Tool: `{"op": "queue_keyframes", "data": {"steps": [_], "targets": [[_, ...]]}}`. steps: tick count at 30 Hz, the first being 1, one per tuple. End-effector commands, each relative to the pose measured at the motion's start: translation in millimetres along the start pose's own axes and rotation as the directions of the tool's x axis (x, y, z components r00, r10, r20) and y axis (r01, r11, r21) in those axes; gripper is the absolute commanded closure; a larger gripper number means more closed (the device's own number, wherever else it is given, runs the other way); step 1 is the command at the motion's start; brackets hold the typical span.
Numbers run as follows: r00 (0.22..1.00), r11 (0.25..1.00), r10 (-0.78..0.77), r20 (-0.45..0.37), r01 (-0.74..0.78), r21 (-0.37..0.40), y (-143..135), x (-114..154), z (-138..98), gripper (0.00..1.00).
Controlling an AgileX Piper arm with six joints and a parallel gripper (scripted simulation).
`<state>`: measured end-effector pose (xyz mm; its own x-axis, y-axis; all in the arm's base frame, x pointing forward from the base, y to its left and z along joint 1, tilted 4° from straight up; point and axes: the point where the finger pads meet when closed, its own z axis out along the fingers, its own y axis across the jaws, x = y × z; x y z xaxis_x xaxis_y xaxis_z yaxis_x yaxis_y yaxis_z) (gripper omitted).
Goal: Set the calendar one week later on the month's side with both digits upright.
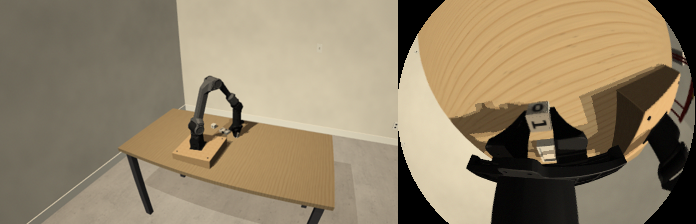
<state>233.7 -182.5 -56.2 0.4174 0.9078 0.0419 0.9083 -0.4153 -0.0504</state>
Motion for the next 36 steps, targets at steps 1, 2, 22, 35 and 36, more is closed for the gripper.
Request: {"op": "queue_keyframes", "data": {"steps": [1, 2, 22, 35, 36], "targets": [[1.0, 1.0, -0.001, -0.001, 0.001, 0.003, -0.6, 0.4, 1.1, 0.67], [1.0, 1.0, -0.001, -0.001, 0.001, 0.003, -0.6, 0.4, 1.1, 0.67], [1.0, 1.0, -0.001, -0.001, 0.001, 0.003, -0.6, 0.4, 1.1, 0.46], [1.0, 1.0, -0.001, -0.001, 0.001, 0.003, -0.6, 0.4, 1.1, 0.41], [1.0, 1.0, -0.001, -0.001, 0.001, 0.003, -0.6, 0.4, 1.1, 0.41]]}}
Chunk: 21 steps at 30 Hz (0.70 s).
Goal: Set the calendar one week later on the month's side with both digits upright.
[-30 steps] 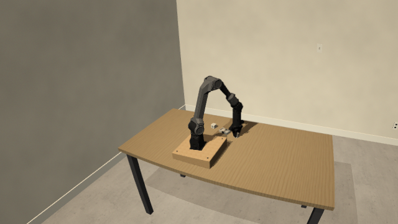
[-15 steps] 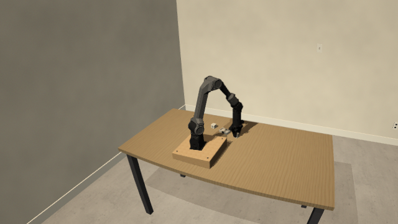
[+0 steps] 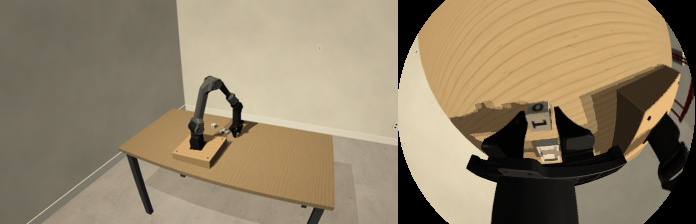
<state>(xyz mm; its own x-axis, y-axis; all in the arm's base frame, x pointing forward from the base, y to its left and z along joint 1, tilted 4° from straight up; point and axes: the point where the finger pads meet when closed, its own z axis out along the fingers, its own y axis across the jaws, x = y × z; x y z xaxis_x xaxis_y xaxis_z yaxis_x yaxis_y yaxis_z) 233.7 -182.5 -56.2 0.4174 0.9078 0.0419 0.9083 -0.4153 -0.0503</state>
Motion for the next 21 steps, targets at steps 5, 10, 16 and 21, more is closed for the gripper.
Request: {"op": "queue_keyframes", "data": {"steps": [5, 10, 16, 21], "targets": [[1.0, 1.0, -0.001, 0.001, 0.001, -0.004, 1, 0, -6, 0.41], [1.0, 1.0, 0.0, 0.001, 0.0, -0.004, 1, 0, -25, 0.41], [1.0, 1.0, 0.0, 0.001, 0.0, -0.004, 1, 0, -47, 0.41], [1.0, 1.0, 0.0, 0.001, 0.0, -0.004, 1, 0, -72, 0.41]]}}
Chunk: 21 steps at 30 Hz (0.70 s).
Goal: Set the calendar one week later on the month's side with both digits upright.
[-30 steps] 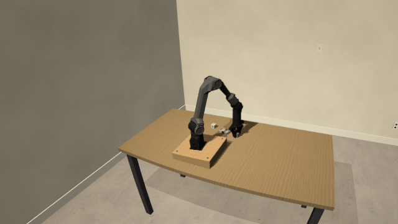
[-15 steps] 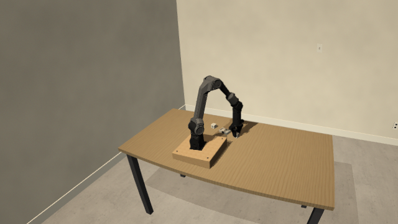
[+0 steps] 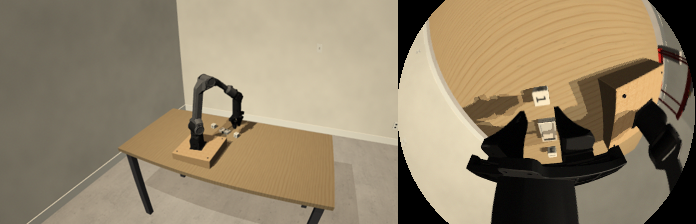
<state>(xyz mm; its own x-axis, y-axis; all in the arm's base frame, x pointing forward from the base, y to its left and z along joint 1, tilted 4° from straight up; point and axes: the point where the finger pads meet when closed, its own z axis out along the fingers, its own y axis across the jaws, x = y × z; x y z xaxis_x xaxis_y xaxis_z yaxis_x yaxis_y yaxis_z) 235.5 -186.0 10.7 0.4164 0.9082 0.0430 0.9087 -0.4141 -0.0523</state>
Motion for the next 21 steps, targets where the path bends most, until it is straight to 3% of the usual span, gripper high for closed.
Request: {"op": "queue_keyframes", "data": {"steps": [1, 12, 13, 21], "targets": [[1.0, 1.0, 0.001, 0.002, -0.001, -0.006, 1, -1, -10, 0.41], [1.0, 1.0, 0.001, 0.001, -0.001, -0.003, 0, 0, -23, 0.41], [1.0, 1.0, 0.001, 0.001, -0.001, -0.003, 0, 0, -23, 0.0], [1.0, 1.0, 0.001, 0.001, -0.001, -0.003, 0, 0, -23, 0.0]]}}
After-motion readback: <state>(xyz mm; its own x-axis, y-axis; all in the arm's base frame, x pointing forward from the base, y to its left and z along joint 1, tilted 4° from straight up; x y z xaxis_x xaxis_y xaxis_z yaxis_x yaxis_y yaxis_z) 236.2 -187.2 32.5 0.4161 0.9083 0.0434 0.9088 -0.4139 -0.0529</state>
